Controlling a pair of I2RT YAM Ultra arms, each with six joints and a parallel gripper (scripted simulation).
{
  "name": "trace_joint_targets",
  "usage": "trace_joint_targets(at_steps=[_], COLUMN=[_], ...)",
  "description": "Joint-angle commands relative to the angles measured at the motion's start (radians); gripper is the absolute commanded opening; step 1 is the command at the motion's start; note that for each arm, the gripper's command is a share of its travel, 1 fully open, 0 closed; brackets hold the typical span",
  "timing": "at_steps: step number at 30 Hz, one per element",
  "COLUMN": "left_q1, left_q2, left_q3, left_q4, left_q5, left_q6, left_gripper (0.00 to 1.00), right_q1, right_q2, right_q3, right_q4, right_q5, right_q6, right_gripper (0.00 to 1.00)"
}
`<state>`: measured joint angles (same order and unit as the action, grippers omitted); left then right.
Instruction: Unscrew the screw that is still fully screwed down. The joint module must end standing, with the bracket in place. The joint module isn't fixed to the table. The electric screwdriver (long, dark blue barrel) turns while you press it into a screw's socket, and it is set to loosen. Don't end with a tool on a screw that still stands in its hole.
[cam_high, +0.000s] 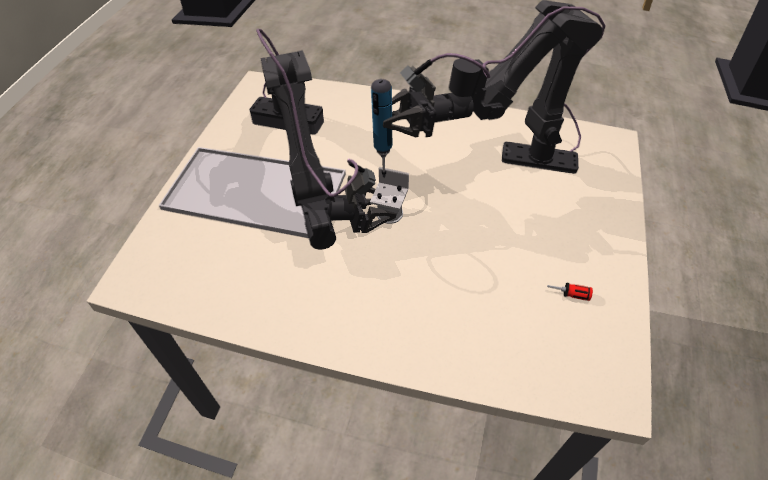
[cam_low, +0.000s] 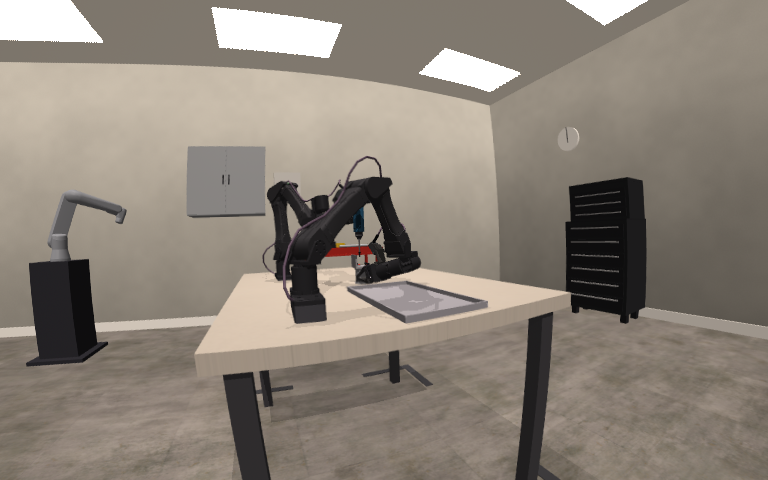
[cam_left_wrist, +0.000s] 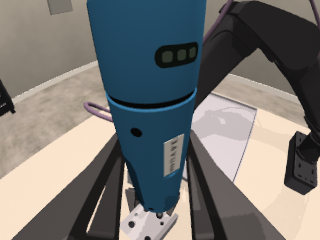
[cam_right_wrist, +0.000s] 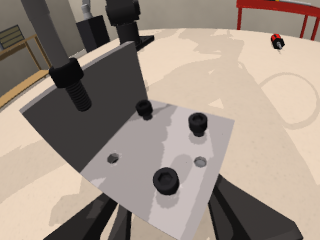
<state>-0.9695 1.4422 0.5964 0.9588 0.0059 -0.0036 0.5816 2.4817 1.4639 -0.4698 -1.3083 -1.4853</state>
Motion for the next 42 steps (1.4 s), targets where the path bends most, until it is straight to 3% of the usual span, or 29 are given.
trace_joint_targets(at_steps=[1,42], left_q1=[0.006,0.008], left_q2=[-0.047,-0.075], left_q3=[0.057,0.085], left_q4=[0.046,-0.008], left_q5=[0.004,0.005], left_q6=[-0.01,-0.009], left_gripper=[0.42,0.42], right_q1=[0.008,0.008], right_q2=[-0.002,-0.002], right_q3=[0.028,0.028], right_q4=[-0.013,-0.013], right_q5=[-0.03,-0.03], right_q6=[-0.008,-0.008], right_gripper=[0.59,0.59])
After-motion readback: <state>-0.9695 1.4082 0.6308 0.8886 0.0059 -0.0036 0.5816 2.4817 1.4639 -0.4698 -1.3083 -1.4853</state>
